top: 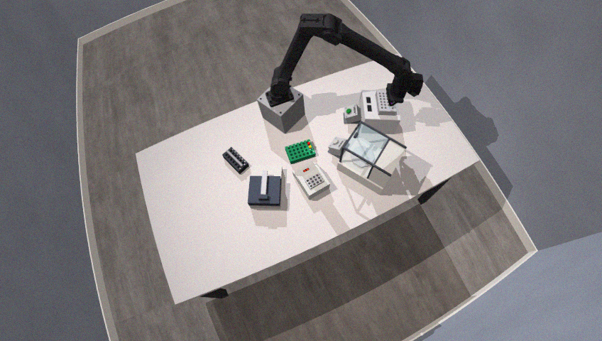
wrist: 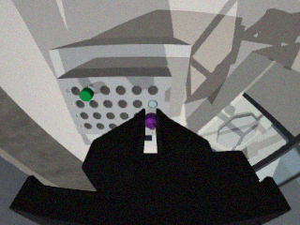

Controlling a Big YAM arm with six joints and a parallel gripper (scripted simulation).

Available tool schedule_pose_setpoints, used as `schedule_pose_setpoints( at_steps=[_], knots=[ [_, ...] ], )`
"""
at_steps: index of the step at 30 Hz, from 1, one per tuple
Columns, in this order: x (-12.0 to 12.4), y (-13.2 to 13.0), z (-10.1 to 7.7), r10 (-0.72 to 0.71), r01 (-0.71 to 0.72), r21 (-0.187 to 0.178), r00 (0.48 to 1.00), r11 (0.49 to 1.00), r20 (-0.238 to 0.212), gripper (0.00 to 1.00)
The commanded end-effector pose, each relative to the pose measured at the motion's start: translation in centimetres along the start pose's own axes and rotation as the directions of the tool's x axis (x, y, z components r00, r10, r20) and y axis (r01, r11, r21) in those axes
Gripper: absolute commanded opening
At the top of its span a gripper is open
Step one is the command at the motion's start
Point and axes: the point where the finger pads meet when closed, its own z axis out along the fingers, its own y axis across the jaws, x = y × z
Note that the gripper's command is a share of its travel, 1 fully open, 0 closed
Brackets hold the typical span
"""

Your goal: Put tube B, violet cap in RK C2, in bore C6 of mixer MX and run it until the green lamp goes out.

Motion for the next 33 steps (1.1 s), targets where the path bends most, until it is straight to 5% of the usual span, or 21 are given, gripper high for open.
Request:
schedule_pose_setpoints(
  at_steps=[1, 33],
  knots=[
    [-1.1, -1.0, 0.0, 0.004, -0.004, 0.000, 1.000, 1.000, 0.025, 0.09],
    [-0.6, -1.3, 1.9, 0.003, -0.003, 0.000, 1.000, 1.000, 0.011, 0.09]
  ],
)
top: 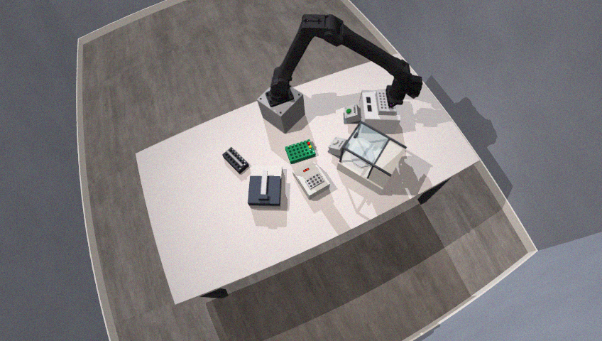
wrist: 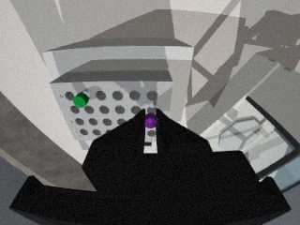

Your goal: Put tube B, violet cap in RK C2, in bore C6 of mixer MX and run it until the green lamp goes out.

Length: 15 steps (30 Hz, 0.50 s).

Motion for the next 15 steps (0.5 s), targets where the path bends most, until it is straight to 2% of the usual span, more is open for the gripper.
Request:
schedule_pose_setpoints(
  at_steps=[1, 15],
  knots=[
    [-0.66, -1.23, 0.67, 0.006, -0.006, 0.003, 1.000, 1.000, 0.012, 0.09],
    [-0.59, -1.33, 1.24, 0.006, -0.006, 0.004, 1.000, 1.000, 0.010, 0.09]
  ],
)
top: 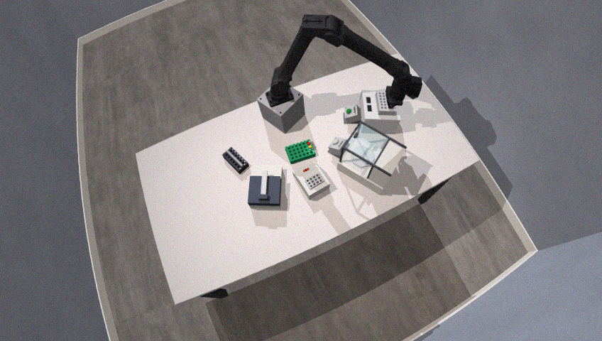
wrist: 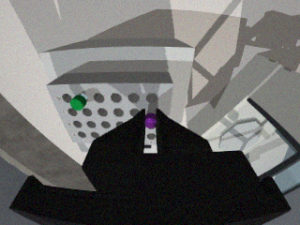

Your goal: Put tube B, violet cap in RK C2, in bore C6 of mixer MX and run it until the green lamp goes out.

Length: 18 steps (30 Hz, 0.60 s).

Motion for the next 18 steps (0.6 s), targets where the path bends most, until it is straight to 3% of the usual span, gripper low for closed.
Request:
schedule_pose_setpoints(
  at_steps=[1, 18],
  knots=[
    [-0.56, -1.28, 0.75, 0.007, -0.007, 0.005, 1.000, 1.000, 0.009, 0.09],
    [-0.72, -1.40, 0.63, 0.007, -0.007, 0.005, 1.000, 1.000, 0.013, 0.09]
  ],
)
